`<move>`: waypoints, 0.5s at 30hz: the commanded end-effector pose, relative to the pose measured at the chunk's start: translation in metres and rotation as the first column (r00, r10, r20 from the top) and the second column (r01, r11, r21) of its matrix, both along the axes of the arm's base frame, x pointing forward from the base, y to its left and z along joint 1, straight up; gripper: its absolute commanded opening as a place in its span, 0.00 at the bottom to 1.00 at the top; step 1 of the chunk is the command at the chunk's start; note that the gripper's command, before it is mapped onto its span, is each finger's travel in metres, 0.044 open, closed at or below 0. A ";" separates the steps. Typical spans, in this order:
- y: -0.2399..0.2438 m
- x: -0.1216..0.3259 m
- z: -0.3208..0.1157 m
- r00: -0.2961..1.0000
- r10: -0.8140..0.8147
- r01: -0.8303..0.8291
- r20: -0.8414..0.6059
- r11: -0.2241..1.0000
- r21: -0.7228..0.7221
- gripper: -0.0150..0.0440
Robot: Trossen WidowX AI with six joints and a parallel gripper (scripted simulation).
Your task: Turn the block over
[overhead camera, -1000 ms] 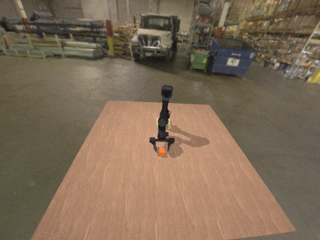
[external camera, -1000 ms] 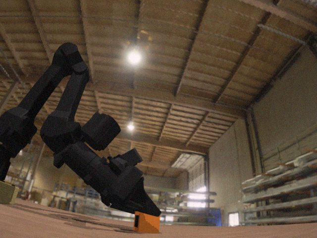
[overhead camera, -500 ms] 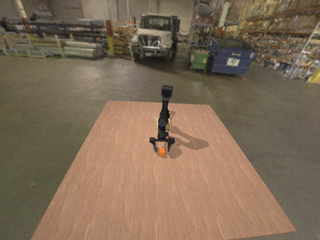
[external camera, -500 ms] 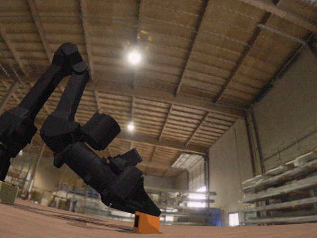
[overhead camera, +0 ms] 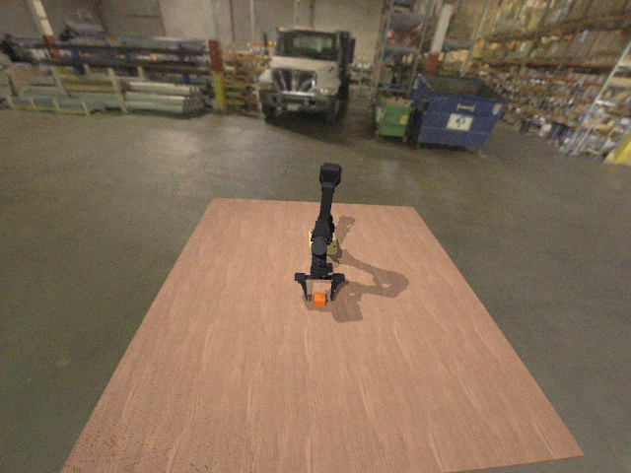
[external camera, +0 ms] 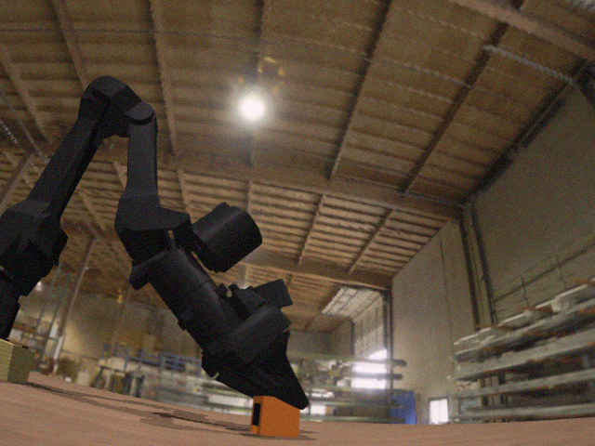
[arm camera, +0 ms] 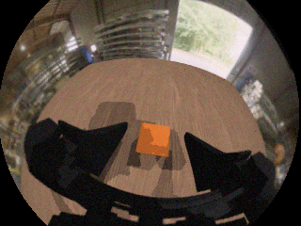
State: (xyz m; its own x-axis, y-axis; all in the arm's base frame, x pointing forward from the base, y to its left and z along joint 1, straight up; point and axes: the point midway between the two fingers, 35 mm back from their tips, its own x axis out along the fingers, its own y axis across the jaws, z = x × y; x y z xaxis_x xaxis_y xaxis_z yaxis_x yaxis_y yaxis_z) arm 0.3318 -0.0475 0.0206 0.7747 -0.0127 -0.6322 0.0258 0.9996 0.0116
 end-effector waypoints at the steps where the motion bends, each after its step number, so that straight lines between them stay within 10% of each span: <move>1: -0.001 -0.004 0.027 0.992 0.000 -0.001 -0.125 1.000 -0.008 1.00; 15: 0.004 -0.030 0.062 0.958 0.005 -0.007 -0.287 1.000 -0.006 1.00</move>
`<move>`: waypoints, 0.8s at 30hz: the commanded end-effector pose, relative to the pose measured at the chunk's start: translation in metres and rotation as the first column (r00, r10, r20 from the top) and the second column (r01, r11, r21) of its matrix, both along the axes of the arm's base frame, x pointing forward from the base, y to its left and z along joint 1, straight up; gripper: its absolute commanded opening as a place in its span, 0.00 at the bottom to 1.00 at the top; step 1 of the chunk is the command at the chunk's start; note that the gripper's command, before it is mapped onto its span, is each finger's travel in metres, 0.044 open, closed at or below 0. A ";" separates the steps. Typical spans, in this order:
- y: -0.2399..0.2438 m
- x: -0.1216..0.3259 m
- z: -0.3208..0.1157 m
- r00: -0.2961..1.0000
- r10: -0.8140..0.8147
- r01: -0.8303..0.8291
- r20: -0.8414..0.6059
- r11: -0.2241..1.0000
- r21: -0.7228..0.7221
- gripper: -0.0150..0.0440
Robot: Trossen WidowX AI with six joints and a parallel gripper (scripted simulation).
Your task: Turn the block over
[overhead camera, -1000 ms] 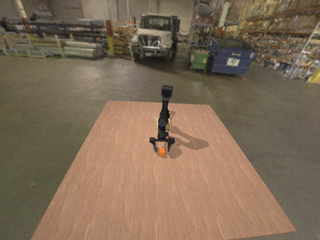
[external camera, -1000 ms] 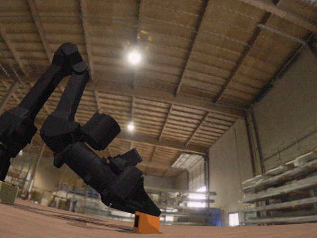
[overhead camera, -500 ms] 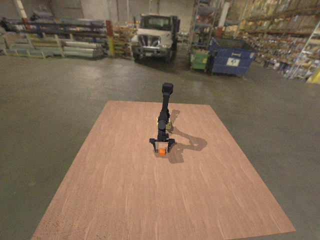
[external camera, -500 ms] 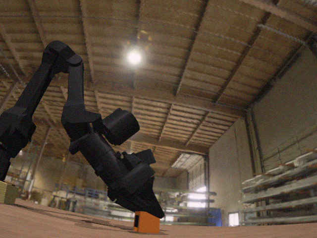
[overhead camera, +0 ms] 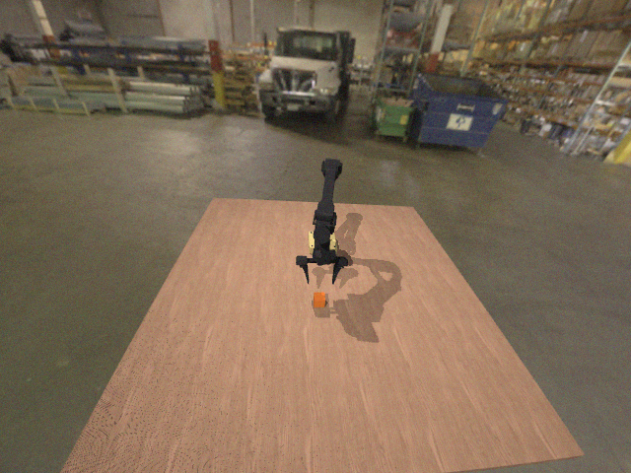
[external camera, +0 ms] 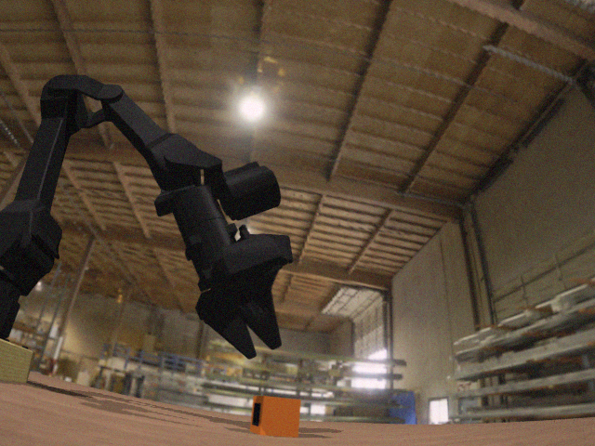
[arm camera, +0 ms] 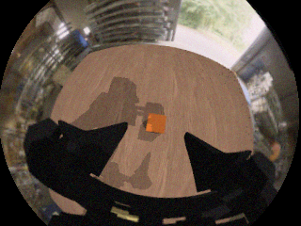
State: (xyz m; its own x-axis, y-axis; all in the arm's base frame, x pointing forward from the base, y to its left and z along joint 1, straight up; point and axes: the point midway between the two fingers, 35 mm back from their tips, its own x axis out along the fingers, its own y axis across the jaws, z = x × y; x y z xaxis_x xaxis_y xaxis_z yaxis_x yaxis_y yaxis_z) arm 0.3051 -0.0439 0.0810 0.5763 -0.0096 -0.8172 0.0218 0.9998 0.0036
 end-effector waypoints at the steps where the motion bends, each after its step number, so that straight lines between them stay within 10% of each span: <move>1: 0.000 -0.002 0.003 0.999 0.000 0.000 -0.036 1.000 -0.004 1.00; 24: -0.002 0.040 0.020 0.832 0.002 0.002 -0.555 1.000 0.008 1.00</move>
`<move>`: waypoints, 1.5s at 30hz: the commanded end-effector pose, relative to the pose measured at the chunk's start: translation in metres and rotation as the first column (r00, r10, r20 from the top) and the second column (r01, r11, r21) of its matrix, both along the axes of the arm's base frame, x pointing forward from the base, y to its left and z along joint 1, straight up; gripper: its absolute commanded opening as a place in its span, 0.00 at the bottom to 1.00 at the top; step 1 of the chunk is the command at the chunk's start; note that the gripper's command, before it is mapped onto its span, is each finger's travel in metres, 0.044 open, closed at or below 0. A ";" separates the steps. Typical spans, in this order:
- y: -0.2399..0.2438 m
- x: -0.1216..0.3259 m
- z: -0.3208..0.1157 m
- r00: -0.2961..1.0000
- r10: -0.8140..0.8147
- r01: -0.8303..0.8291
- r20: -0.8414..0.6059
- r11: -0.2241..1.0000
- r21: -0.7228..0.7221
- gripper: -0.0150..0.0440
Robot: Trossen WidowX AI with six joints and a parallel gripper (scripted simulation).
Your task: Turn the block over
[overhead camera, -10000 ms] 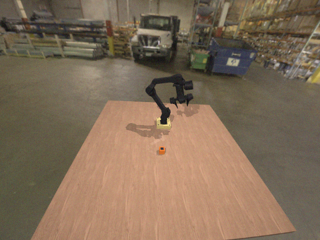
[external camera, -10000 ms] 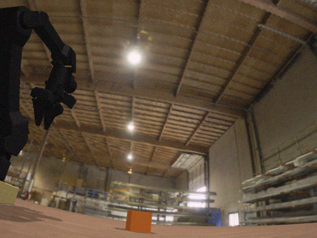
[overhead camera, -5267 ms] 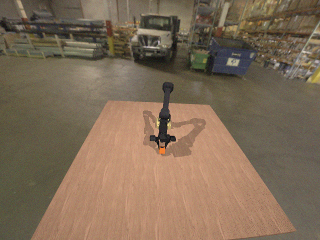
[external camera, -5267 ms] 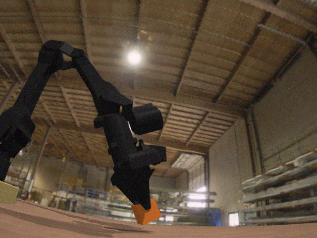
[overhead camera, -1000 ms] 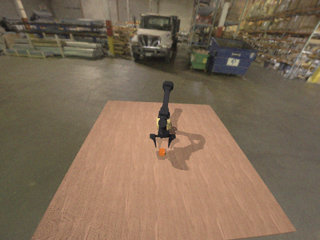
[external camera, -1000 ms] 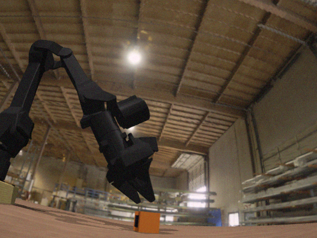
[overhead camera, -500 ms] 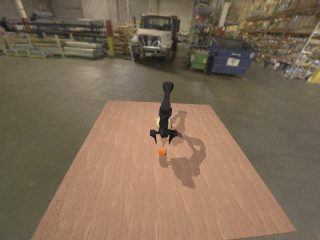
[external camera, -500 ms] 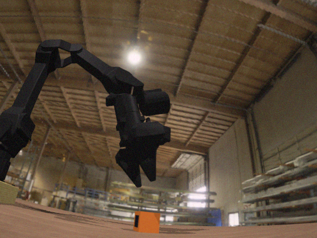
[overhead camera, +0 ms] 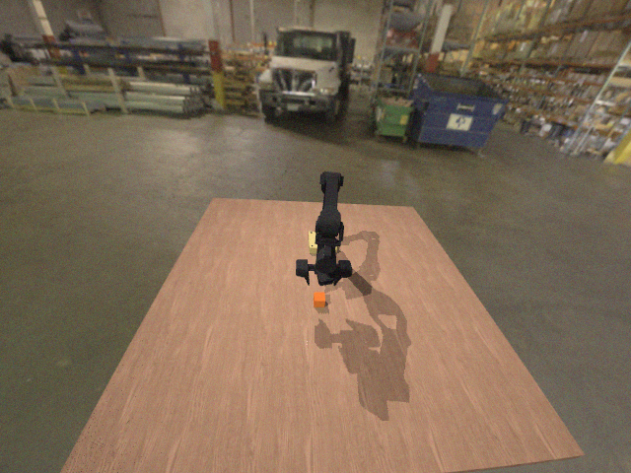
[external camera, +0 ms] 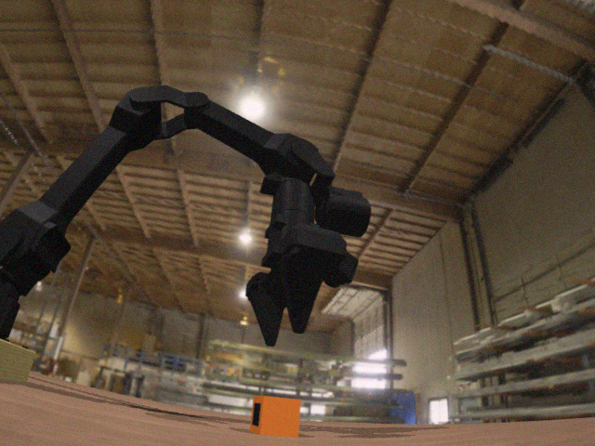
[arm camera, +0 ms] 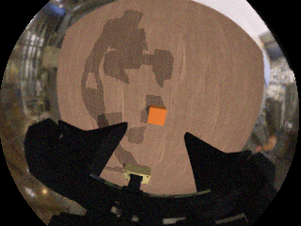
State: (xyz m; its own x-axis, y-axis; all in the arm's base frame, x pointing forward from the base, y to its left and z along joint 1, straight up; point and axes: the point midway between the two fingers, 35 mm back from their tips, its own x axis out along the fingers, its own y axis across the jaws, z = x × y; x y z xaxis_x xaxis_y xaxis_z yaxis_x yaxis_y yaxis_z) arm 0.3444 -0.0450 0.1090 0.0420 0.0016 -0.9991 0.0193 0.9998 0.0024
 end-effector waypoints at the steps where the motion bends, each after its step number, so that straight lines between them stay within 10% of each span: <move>1: -0.001 0.001 -0.018 1.000 -0.003 0.003 -0.017 1.000 -0.003 1.00; 37: -0.001 0.002 -0.083 1.000 -0.003 0.003 -0.017 1.000 -0.003 1.00; 45: -0.001 0.002 -0.083 1.000 -0.003 0.003 -0.017 1.000 -0.003 0.64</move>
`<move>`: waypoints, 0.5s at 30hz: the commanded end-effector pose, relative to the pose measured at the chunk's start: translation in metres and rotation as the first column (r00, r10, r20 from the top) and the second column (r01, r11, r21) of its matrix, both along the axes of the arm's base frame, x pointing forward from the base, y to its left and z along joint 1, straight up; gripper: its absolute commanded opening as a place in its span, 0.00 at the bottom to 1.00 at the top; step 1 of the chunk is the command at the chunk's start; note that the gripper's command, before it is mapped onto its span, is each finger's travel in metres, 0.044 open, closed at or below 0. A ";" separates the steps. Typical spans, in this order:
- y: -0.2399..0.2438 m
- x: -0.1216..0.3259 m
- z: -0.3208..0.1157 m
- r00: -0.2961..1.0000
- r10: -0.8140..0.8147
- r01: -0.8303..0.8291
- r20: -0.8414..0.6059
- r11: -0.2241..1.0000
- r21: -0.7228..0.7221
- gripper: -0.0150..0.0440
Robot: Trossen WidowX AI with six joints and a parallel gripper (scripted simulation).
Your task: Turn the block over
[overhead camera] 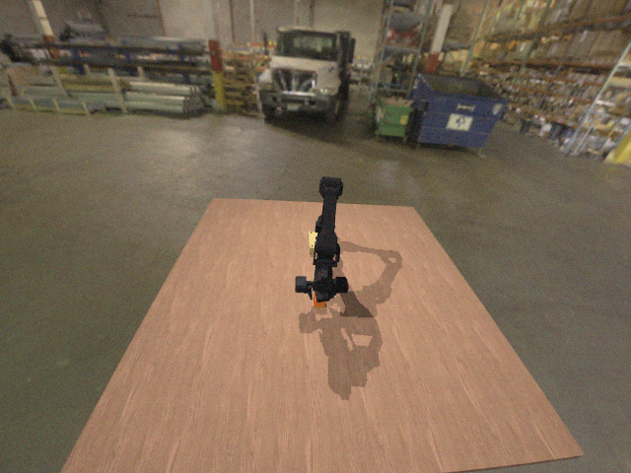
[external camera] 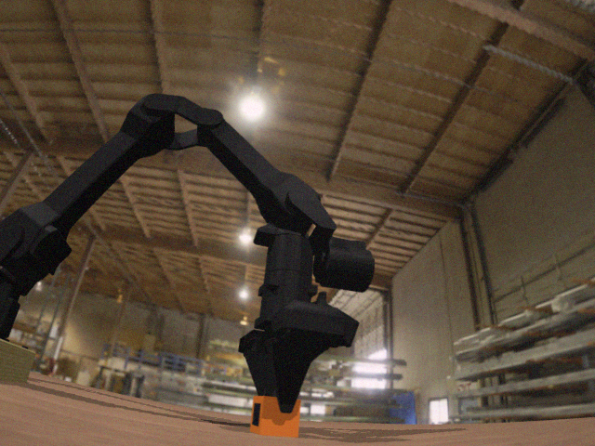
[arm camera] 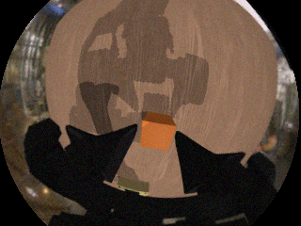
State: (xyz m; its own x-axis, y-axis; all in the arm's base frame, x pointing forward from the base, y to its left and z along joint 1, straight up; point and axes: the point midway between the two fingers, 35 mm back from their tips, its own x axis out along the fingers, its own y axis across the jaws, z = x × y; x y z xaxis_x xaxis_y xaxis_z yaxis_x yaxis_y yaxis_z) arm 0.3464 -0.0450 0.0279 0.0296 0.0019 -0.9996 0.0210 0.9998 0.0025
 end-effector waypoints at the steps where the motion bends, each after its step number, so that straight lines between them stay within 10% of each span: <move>1: -0.001 0.000 -0.002 1.000 -0.001 0.001 -0.004 1.000 -0.004 0.60; 15: -0.001 0.000 -0.002 1.000 -0.001 0.001 -0.004 1.000 -0.004 0.44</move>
State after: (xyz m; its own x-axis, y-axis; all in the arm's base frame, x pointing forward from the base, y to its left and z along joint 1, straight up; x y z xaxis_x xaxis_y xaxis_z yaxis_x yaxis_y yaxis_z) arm 0.3463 -0.0451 0.0271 0.0278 0.0013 -0.9996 0.0211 0.9998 0.0019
